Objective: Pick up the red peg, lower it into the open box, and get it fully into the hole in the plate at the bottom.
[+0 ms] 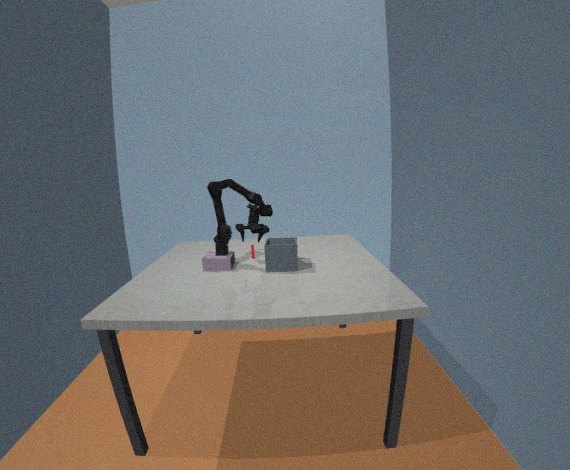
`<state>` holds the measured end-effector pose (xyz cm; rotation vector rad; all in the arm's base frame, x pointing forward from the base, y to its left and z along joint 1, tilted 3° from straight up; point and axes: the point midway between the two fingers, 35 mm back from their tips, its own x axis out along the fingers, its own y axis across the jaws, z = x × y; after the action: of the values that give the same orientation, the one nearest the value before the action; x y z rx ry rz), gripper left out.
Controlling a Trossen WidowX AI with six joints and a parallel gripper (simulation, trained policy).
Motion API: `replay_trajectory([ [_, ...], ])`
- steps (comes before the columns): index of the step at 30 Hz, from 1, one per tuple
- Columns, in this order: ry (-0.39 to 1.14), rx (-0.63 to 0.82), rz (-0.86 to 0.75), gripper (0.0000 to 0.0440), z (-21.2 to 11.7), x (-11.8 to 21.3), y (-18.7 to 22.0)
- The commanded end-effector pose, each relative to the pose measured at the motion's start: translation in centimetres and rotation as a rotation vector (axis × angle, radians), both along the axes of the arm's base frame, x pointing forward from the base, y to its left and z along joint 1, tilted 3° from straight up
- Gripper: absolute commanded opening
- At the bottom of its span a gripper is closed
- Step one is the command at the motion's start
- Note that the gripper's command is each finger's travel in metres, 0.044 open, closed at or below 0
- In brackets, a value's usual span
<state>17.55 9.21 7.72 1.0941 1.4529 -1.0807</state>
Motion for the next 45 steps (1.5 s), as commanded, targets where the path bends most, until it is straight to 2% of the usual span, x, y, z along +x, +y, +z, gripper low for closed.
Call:
replay_trajectory([
  [1, 0.007, -0.019, -0.004, 0.0435, -1.1, -0.1, -0.3],
  [10, 0.002, -0.048, -0.017, 0.0411, -3.6, -0.2, -0.7],
  [14, -0.006, -0.051, -0.019, 0.0371, -4.5, -0.1, -0.7],
  [16, -0.011, -0.048, -0.016, 0.0333, -4.9, 0.0, -0.6],
  [27, -0.022, -0.025, 0.036, 0.0051, -6.5, 0.8, 0.0],
  [29, -0.025, -0.02, 0.047, 0.0011, -6.6, 1.0, 0.2],
  [45, -0.169, 0.061, -0.004, 0.0, -2.1, 3.1, 0.2],
])
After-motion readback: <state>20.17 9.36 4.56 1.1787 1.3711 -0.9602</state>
